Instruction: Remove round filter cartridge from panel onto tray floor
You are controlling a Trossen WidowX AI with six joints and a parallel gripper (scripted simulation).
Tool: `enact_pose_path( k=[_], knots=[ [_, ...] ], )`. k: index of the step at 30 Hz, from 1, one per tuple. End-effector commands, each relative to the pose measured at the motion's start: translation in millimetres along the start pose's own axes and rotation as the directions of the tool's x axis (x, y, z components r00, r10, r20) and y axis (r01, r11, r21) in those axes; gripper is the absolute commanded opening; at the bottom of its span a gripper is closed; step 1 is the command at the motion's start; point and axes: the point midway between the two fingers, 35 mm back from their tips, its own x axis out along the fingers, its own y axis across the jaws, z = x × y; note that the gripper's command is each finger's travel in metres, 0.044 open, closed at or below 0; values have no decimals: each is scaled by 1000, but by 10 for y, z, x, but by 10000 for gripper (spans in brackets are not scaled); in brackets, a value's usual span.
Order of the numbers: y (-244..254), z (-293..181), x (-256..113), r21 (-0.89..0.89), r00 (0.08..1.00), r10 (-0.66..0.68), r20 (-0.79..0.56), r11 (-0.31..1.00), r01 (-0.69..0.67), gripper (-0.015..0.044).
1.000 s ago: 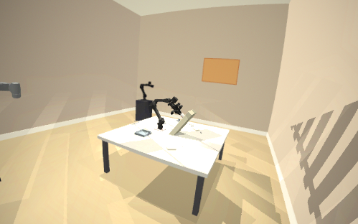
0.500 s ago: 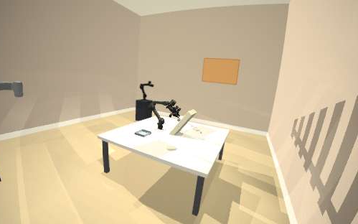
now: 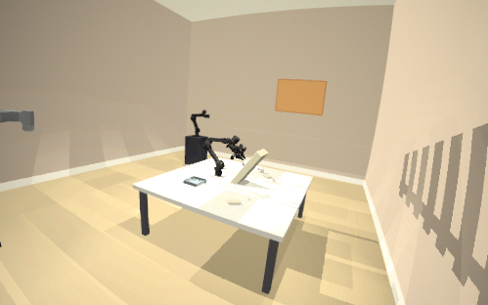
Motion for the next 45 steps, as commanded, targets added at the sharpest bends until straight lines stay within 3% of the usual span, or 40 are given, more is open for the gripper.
enact_pose_path(
  k=[1,7,16,28,32,38,45],
  knots=[
    [103,181,-47,0,1000,9,11,1000,-9,98],
    [345,630,-109,0,1000,10,13,1000,-10,98],
    [351,643,-110,0,1000,10,13,1000,-10,98],
    [641,1185,-574,-2,1000,8,11,1000,-8,413],
    [445,861,-393,-157,993,-57,-105,987,40,308],
    [13,115,-154,-467,917,-188,-352,884,1,305],
    [-9,77,-98,-475,913,-191,-359,880,-3,305]
  ],
)
